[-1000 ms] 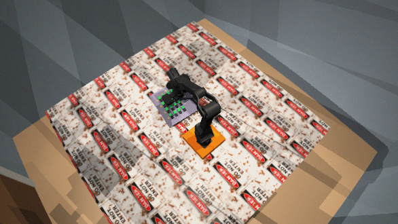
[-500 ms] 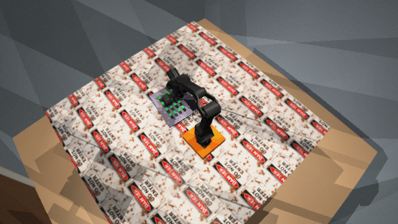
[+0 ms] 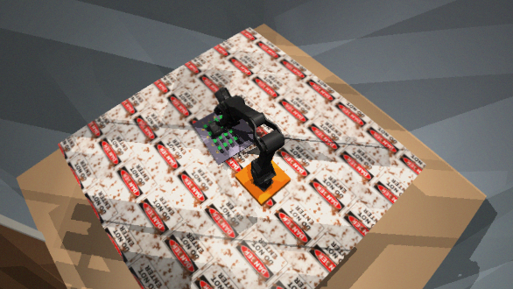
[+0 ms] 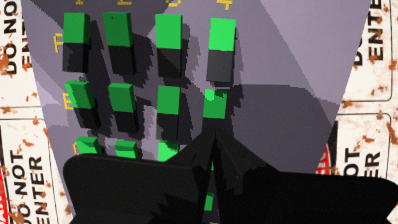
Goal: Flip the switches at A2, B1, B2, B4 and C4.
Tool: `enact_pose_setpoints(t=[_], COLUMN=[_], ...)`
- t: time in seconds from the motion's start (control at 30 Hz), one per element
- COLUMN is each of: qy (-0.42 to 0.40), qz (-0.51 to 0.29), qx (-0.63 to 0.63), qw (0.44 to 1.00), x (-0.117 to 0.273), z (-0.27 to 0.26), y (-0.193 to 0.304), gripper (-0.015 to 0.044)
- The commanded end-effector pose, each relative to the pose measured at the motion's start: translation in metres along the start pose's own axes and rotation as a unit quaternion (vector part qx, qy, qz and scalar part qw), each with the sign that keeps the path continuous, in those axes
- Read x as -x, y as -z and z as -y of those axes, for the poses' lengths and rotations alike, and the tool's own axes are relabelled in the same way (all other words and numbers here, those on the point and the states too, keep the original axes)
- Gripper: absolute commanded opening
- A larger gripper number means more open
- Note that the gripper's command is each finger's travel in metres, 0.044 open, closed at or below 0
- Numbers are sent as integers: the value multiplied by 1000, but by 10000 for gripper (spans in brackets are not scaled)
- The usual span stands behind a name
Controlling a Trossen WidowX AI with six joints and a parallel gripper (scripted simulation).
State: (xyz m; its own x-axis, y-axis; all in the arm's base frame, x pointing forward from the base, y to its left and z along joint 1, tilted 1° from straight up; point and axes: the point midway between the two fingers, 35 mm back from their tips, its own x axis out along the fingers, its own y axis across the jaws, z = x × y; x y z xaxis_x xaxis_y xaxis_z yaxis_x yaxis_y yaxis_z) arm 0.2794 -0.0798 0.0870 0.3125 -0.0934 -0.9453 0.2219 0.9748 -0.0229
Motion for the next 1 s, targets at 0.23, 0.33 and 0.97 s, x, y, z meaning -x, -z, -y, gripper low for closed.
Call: enact_pose_setpoints(t=[0.23, 0.33, 0.97], qy=[-2, -2, -2], qz=[-2, -2, -2], qx=[3, 3, 3], qw=[1000, 1000, 1000], x=[-3, -3, -6], z=[-1, -1, -1], y=[1, 1, 1], gripper=[0, 0, 0])
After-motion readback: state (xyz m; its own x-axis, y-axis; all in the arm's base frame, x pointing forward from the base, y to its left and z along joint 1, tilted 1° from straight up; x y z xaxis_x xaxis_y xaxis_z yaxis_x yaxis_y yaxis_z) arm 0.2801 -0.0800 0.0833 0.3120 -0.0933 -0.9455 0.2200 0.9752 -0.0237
